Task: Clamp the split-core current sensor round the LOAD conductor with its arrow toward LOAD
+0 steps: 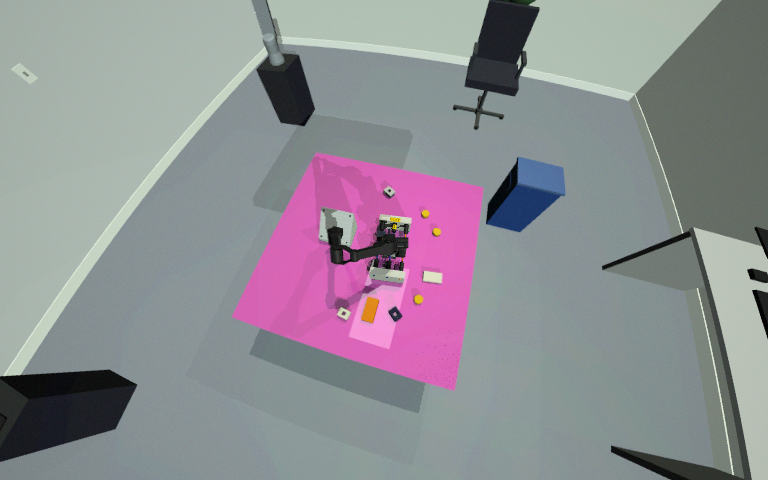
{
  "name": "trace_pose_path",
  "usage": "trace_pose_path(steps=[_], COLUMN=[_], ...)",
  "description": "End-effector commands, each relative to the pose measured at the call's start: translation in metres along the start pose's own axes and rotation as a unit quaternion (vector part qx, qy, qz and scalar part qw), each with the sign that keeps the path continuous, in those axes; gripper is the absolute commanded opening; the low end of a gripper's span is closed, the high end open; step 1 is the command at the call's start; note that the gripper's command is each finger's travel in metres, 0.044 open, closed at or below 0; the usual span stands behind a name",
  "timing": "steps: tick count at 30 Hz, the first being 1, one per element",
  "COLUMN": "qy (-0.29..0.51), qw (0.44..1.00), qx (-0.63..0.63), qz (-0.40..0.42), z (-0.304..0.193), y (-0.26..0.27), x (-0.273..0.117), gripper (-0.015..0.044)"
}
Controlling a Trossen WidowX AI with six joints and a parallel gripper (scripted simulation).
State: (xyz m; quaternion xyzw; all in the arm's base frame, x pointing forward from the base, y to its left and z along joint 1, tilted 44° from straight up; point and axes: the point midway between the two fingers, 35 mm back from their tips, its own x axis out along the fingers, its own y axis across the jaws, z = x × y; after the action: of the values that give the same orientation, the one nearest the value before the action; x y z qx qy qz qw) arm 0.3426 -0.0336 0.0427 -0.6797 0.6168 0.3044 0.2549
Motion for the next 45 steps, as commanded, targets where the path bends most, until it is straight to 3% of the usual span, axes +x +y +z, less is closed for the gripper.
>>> trace_pose_path(steps=[1, 10, 24, 31, 45], qy=[-0.001, 0.000, -0.003, -0.003, -0.003], qw=[1.000, 0.994, 0.995, 0.999, 0.999], qx=[-0.001, -0.001, 0.000, 0.000, 0.000], qz=[-0.031, -0.113, -0.099, -0.040, -0.040], z=[0.0010, 0.0005, 0.0006, 0.0008, 0.0008], y=[-0.0005, -0.0002, -0.0006, -0.0029, -0.0048], x=[-0.0039, -0.0131, -0.0108, -0.0111, -0.0111], gripper=[0.0000, 0.0000, 0.0000, 0.0000, 0.0000])
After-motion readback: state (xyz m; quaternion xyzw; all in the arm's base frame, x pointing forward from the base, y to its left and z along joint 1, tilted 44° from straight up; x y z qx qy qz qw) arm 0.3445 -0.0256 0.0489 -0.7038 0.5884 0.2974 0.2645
